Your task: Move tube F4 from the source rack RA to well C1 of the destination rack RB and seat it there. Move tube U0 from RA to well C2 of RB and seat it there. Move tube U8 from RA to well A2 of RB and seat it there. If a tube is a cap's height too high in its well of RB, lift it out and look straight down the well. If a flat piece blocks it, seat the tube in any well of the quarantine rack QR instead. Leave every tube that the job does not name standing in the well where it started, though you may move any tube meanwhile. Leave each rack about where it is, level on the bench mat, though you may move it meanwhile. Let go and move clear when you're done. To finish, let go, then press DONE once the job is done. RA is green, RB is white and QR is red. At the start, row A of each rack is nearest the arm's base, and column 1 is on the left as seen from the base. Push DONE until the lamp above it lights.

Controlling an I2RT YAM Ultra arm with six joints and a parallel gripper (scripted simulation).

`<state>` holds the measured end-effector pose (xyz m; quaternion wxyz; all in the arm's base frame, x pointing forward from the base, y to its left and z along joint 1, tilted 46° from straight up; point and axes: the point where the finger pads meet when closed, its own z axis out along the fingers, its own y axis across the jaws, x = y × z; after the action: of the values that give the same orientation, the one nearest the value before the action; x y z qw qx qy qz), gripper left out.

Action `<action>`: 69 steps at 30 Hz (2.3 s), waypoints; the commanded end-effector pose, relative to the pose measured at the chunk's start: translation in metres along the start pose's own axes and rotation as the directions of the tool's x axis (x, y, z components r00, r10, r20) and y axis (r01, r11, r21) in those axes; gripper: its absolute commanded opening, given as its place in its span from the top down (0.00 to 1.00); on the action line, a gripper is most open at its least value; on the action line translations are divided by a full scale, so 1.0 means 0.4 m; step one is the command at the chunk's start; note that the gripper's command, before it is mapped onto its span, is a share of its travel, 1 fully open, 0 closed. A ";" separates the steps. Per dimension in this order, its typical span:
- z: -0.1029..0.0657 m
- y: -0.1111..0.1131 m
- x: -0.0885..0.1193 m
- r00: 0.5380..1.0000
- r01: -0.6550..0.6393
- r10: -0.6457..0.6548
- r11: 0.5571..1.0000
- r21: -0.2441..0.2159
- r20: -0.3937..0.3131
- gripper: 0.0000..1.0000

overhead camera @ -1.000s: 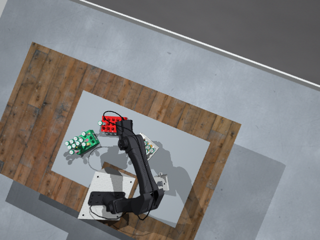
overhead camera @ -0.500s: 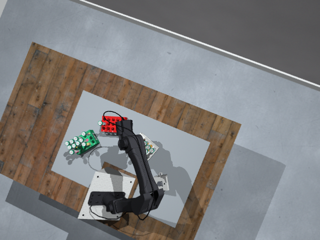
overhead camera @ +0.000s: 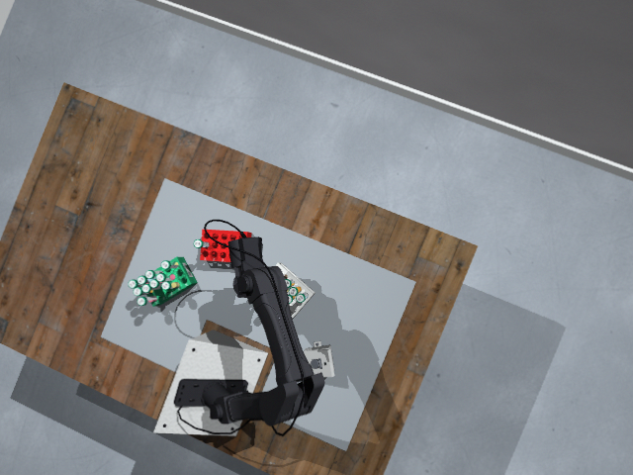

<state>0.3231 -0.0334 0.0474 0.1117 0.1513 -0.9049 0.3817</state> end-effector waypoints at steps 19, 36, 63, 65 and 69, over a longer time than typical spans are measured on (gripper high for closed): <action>-0.050 0.002 -0.017 0.999 -0.009 0.009 1.000 -0.010 0.049 1.00; -0.072 0.002 -0.012 0.998 -0.013 0.013 1.000 -0.011 0.053 1.00; -0.087 0.003 -0.007 0.999 -0.013 0.013 1.000 -0.011 0.053 1.00; -0.087 0.003 -0.006 0.999 -0.013 0.013 1.000 -0.011 0.053 1.00; -0.087 0.003 -0.006 0.999 -0.013 0.013 1.000 -0.011 0.053 1.00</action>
<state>0.3216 -0.0241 0.0557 0.1127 0.1512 -0.9042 0.3832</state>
